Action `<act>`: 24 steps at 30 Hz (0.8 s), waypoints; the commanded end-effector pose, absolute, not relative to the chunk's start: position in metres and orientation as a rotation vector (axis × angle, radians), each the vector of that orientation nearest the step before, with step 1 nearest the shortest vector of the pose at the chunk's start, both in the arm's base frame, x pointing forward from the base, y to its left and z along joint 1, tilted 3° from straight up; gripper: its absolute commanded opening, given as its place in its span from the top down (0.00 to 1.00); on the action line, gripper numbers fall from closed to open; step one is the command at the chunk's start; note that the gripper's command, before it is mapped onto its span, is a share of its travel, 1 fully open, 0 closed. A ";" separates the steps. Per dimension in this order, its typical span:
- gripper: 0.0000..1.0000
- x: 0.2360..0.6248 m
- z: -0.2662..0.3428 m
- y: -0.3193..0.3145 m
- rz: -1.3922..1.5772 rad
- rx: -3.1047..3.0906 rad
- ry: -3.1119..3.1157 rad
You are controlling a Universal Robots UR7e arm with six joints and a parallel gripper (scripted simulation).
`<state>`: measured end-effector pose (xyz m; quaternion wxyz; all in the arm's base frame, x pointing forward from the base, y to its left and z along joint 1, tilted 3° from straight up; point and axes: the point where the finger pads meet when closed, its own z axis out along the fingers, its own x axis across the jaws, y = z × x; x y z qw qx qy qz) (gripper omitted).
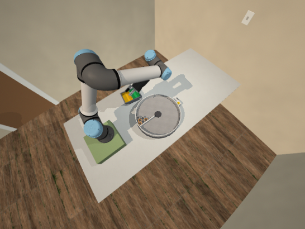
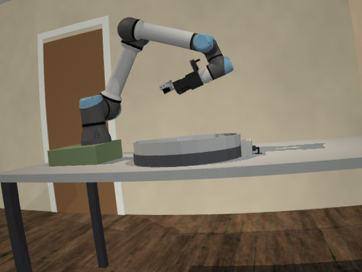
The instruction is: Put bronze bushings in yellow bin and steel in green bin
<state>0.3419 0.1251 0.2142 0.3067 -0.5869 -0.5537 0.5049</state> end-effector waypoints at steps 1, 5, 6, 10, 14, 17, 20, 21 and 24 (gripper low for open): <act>0.00 0.356 0.226 0.125 1.339 -1.550 -1.463; 0.00 0.387 0.255 0.123 1.339 -1.550 -1.463; 0.00 0.388 0.256 0.123 1.339 -1.550 -1.463; 0.00 0.396 0.263 0.123 1.339 -1.550 -1.463; 0.00 0.413 0.278 0.122 1.339 -1.550 -1.463; 0.00 0.436 0.299 0.121 1.339 -1.550 -1.463; 0.00 0.437 0.300 0.121 1.339 -1.550 -1.463; 0.00 0.437 0.300 0.121 1.339 -1.550 -1.463; 0.00 0.437 0.300 0.121 1.339 -1.550 -1.463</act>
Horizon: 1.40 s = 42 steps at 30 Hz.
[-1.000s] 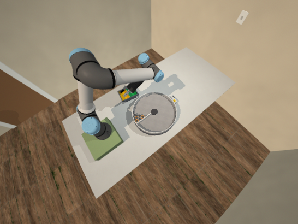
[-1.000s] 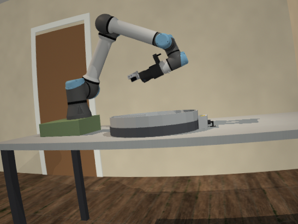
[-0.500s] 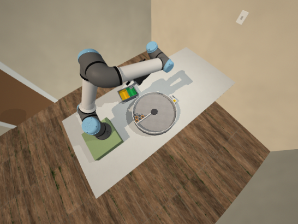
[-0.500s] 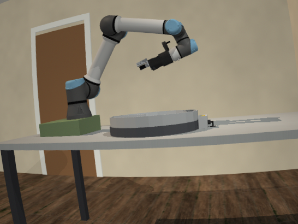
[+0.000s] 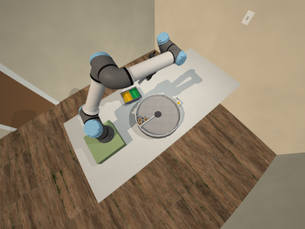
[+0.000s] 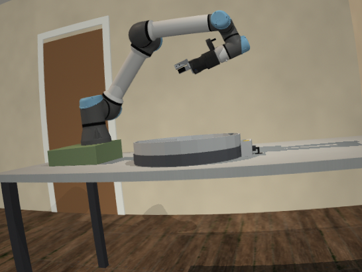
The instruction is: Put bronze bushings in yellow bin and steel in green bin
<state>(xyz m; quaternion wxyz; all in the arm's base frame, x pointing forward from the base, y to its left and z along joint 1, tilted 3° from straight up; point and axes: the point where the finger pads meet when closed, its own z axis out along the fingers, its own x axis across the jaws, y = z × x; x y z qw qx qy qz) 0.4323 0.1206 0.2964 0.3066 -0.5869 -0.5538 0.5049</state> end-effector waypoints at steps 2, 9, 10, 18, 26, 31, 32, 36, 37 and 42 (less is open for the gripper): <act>0.00 0.437 0.300 0.121 1.339 -1.550 -1.463; 0.00 0.436 0.300 0.121 1.206 -1.685 -1.568; 0.00 0.436 0.300 0.121 1.193 -1.697 -1.578; 0.00 0.436 0.300 0.121 1.033 -1.838 -1.685; 0.00 0.437 0.300 0.121 0.815 -2.001 -1.807; 0.00 0.437 0.300 0.121 0.730 -2.057 -1.848; 0.00 0.437 0.300 0.121 0.669 -2.096 -1.875; 0.00 0.437 0.300 0.121 0.553 -2.163 -1.923; 0.00 0.437 0.300 0.121 0.527 -2.177 -1.933; 0.00 0.437 0.300 0.121 0.456 -2.215 -1.959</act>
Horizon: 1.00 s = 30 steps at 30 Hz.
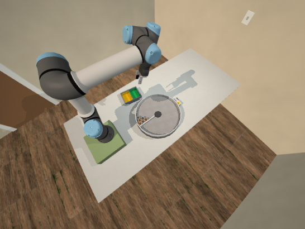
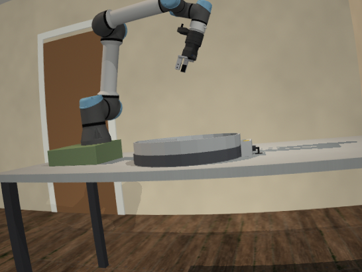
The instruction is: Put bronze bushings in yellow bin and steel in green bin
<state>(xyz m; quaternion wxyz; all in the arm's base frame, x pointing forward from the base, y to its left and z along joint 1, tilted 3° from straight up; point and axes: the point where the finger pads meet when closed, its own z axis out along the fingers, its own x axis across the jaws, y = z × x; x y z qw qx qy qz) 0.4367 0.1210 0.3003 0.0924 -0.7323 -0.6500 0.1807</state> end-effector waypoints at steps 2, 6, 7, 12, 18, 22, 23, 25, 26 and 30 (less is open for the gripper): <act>0.00 0.437 0.300 0.121 0.456 -2.215 -1.959; 0.00 0.437 0.300 0.121 0.243 -2.316 -2.027; 0.00 0.437 0.300 0.121 0.231 -2.321 -2.031; 0.00 0.437 0.300 0.121 0.072 -2.384 -2.072; 0.00 0.437 0.300 0.121 0.072 -2.384 -2.072; 0.00 0.437 0.300 0.121 0.072 -2.384 -2.072; 0.00 0.437 0.300 0.121 0.072 -2.384 -2.072; 0.00 0.437 0.300 0.121 0.076 -2.383 -2.071; 0.00 0.437 0.300 0.121 0.076 -2.383 -2.071; 0.00 0.437 0.300 0.121 0.076 -2.383 -2.071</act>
